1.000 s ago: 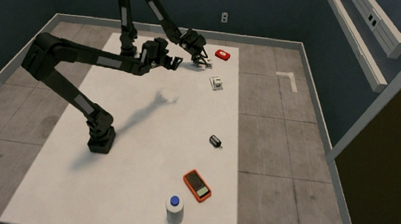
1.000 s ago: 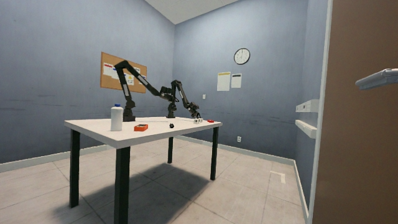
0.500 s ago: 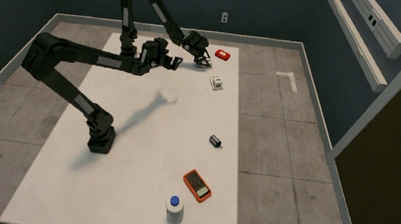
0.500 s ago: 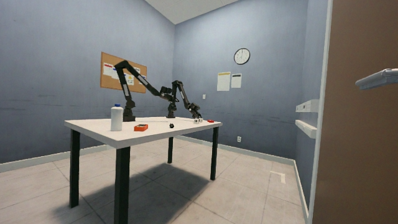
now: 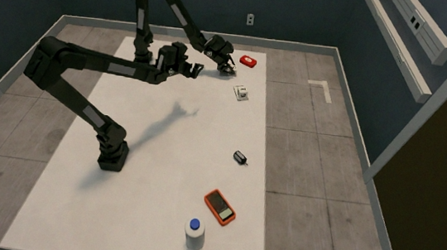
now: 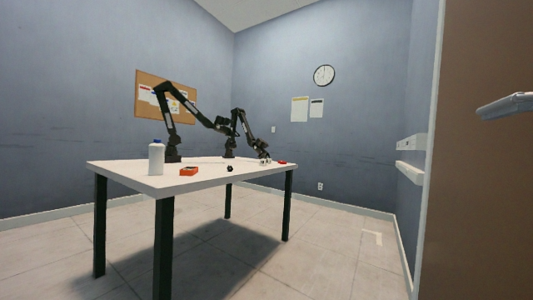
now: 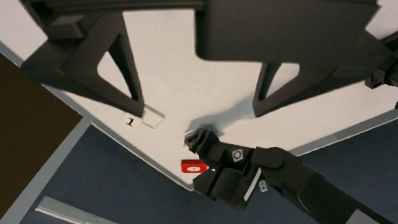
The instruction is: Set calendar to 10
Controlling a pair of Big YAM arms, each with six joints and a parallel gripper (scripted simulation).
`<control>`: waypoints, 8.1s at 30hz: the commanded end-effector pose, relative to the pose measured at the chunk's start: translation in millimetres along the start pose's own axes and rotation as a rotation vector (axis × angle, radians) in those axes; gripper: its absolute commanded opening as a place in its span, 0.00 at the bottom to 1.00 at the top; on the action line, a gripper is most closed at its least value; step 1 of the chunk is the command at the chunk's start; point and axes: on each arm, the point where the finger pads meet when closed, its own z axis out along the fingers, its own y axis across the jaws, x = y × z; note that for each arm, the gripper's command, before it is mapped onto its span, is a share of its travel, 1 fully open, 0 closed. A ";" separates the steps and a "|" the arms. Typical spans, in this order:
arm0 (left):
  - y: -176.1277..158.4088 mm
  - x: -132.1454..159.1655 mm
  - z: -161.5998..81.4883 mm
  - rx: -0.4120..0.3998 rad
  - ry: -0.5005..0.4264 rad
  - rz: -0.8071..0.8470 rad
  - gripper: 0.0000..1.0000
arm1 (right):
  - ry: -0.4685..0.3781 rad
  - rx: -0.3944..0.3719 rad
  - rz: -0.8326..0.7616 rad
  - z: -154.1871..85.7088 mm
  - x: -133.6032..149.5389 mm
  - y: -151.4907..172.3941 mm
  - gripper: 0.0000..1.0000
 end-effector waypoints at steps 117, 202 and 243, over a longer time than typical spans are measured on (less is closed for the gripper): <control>9.4 -7.7 -4.2 -0.256 1.204 -1.689 0.40 | -0.007 -0.002 -0.002 1.2 -4.1 1.0 1.00; 55.0 -68.7 -40.5 -0.201 1.116 -1.679 1.00 | -0.007 -0.002 -0.002 1.2 -4.1 1.0 1.00; 23.1 -37.5 -33.3 0.022 0.961 -0.551 0.69 | -0.007 -0.002 -0.002 1.2 -4.1 1.0 1.00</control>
